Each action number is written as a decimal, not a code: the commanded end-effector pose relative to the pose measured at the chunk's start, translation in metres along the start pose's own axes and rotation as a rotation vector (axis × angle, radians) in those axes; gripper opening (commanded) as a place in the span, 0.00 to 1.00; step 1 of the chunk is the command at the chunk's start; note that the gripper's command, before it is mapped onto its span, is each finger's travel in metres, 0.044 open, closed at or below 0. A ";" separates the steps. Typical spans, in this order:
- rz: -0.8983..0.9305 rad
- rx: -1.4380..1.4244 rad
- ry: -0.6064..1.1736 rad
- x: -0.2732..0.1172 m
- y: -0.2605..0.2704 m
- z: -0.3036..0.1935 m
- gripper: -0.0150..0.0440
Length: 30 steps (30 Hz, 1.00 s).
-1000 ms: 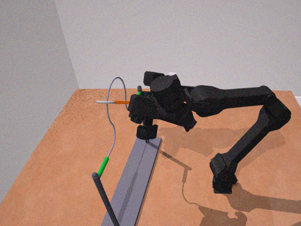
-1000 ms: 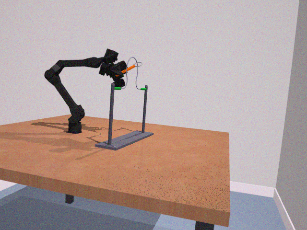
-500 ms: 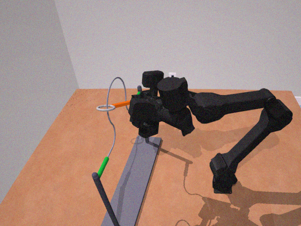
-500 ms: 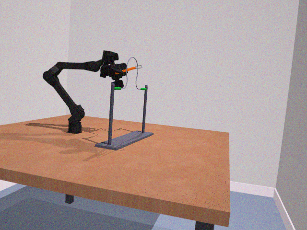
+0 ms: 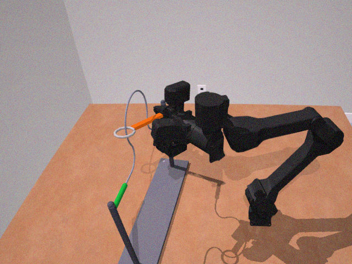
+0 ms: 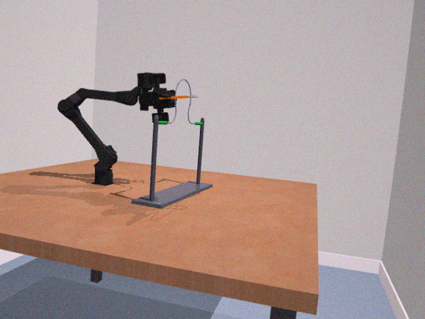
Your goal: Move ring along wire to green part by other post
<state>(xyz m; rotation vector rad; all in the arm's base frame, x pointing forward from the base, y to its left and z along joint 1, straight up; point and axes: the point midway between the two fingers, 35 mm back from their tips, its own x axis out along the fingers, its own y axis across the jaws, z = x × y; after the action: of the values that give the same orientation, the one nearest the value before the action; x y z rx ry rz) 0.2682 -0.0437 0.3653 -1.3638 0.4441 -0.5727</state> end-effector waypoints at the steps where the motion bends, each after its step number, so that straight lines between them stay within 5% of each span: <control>1: -0.037 -0.050 -0.004 -0.001 -0.002 -0.003 0.00; 30: -0.247 -0.378 -0.042 -0.001 -0.016 0.000 0.00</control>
<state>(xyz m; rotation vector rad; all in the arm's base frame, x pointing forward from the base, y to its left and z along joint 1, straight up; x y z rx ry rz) 0.2659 -0.0445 0.3822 -1.7644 0.3710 -0.6752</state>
